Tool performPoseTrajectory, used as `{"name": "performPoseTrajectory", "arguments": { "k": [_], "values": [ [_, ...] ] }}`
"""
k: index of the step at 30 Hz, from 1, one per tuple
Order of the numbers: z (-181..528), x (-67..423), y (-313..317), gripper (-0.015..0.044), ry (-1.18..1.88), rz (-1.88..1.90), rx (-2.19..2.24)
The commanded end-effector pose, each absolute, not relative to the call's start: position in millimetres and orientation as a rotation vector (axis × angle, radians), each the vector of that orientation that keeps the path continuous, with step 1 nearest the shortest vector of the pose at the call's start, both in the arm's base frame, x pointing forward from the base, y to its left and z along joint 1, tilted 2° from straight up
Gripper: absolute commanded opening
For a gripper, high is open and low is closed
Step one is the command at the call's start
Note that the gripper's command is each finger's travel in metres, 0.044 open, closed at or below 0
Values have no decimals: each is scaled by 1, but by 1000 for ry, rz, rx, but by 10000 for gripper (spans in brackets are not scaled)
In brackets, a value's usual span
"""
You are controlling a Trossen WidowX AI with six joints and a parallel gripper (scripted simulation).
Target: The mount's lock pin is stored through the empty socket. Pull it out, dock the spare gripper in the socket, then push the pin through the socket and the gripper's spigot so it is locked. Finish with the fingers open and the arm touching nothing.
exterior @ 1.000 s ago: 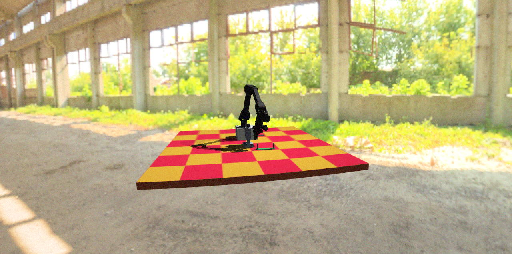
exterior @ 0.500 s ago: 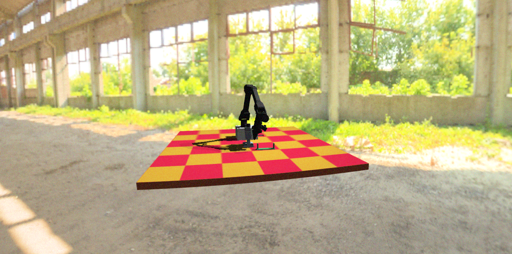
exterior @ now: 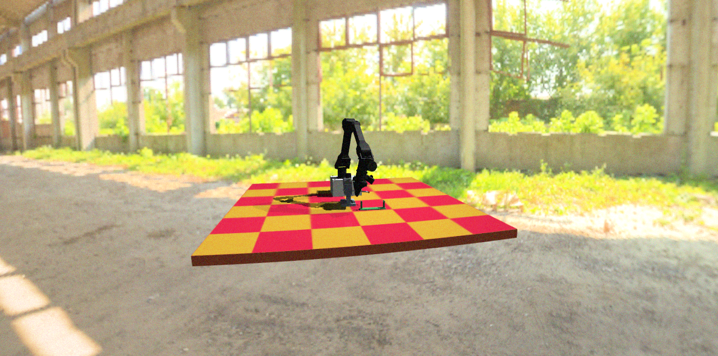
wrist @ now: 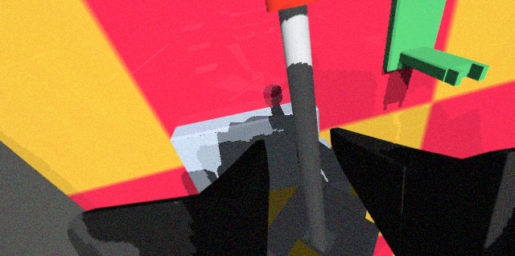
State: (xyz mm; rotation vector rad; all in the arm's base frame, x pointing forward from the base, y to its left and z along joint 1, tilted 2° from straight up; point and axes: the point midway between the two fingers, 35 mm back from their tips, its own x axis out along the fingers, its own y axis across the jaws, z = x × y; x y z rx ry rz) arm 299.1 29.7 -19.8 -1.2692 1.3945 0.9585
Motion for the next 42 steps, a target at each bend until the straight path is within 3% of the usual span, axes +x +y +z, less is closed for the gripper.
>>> {"name": "performPoseTrajectory", "arguments": {
  "k": [1, 42],
  "values": [
    [-20, 299, 30, 200, 1396, 957, -1268],
    [63, 303, 91, 200, 1394, 995, -1303]
  ]
}}
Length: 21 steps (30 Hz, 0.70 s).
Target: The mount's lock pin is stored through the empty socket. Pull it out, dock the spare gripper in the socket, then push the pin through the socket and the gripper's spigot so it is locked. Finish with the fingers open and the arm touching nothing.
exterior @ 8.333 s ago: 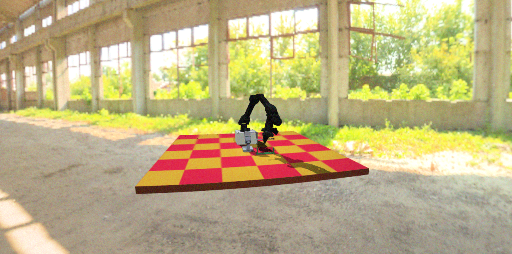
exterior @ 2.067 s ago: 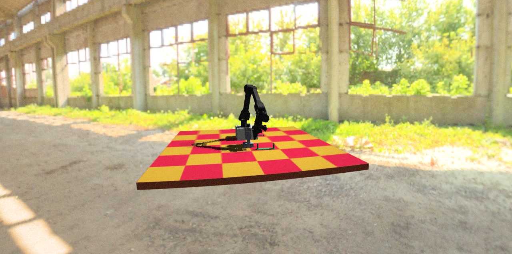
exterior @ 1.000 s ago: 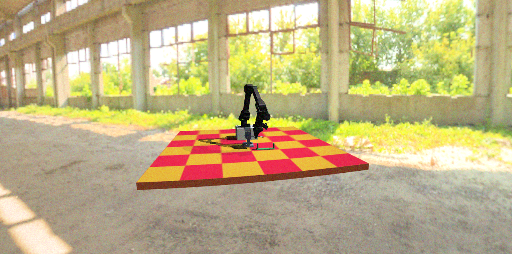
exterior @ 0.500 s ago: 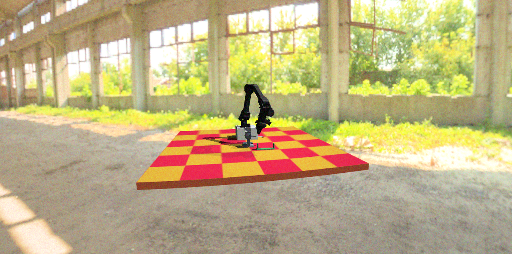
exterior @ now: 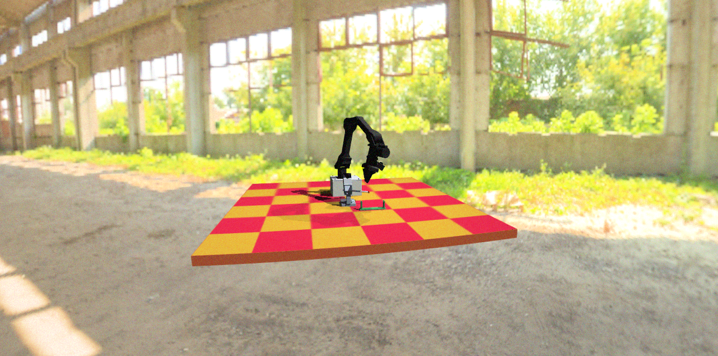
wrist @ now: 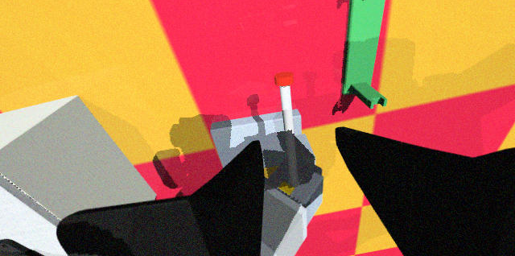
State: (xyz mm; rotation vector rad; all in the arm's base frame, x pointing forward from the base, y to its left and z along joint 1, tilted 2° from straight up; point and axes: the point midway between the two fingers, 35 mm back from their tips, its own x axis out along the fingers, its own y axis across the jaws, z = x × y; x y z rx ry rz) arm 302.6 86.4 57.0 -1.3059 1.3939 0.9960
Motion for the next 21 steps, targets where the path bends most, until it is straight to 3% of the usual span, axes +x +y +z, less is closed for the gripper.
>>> {"name": "performPoseTrajectory", "arguments": {
  "k": [1, 9, 21],
  "values": [
    [57, 303, 86, 226, 1394, 996, -1306],
    [57, 303, 86, 436, 1394, 996, -1306],
    [57, 303, 86, 440, 1394, 996, -1306]
  ]
}}
